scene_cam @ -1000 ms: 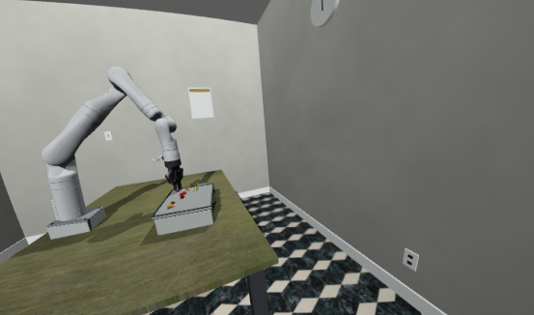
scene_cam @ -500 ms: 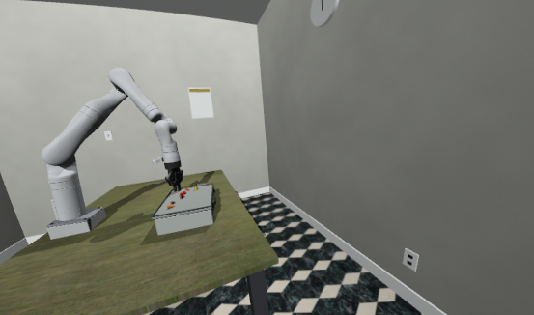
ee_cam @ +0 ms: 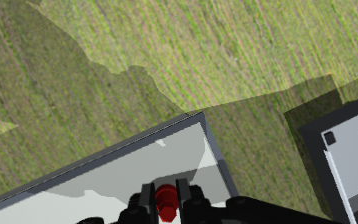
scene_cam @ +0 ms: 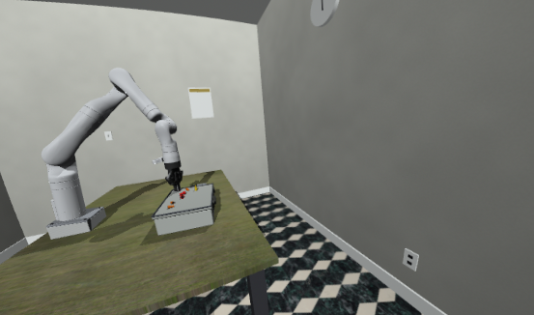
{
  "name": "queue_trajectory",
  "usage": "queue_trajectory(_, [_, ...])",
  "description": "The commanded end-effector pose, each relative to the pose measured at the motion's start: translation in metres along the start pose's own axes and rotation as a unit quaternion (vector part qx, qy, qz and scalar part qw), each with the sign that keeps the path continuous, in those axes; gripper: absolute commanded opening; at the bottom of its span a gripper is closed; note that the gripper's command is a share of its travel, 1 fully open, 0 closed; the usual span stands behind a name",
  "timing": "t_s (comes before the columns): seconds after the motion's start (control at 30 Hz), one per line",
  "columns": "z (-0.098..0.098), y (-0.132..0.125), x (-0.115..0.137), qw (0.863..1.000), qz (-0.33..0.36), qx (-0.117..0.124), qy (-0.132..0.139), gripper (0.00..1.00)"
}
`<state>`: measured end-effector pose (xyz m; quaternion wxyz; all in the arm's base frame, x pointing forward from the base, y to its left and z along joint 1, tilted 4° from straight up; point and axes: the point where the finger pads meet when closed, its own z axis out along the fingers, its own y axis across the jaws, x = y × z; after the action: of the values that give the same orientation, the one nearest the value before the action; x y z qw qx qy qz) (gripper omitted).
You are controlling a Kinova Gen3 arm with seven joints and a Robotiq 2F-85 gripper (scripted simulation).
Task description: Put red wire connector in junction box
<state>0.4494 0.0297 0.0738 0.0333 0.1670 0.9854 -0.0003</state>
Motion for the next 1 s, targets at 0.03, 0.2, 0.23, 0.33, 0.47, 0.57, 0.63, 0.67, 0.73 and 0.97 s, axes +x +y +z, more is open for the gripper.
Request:
queue_trajectory(0.03, [-0.0005,0.0002,-0.0004,1.000,0.000,0.000,-0.001,0.19])
queue_trajectory(0.2, [-0.0005,0.0002,-0.0004,1.000,0.000,0.000,-0.001,0.19])
queue_trajectory(0.23, [-0.0005,0.0002,-0.0004,1.000,0.000,0.000,-0.001,0.19])
queue_trajectory(0.33, [-0.0005,0.0002,-0.0004,1.000,0.000,0.000,-0.001,0.19])
queue_trajectory(0.47, [-0.0005,0.0002,-0.0004,1.000,0.000,0.000,-0.001,0.19])
queue_trajectory(0.57, [-0.0005,0.0002,-0.0004,1.000,0.000,0.000,-0.001,0.19])
queue_trajectory(0.63, [-0.0005,0.0002,-0.0004,1.000,0.000,0.000,-0.001,0.19])
queue_trajectory(0.67, [-0.0005,0.0002,-0.0004,1.000,0.000,0.000,-0.001,0.19])
queue_trajectory(0.73, [-0.0005,0.0002,-0.0004,1.000,0.000,0.000,-0.001,0.19])
queue_trajectory(0.97, [-0.0059,0.0002,-0.0004,1.000,0.000,0.000,-0.001,0.19])
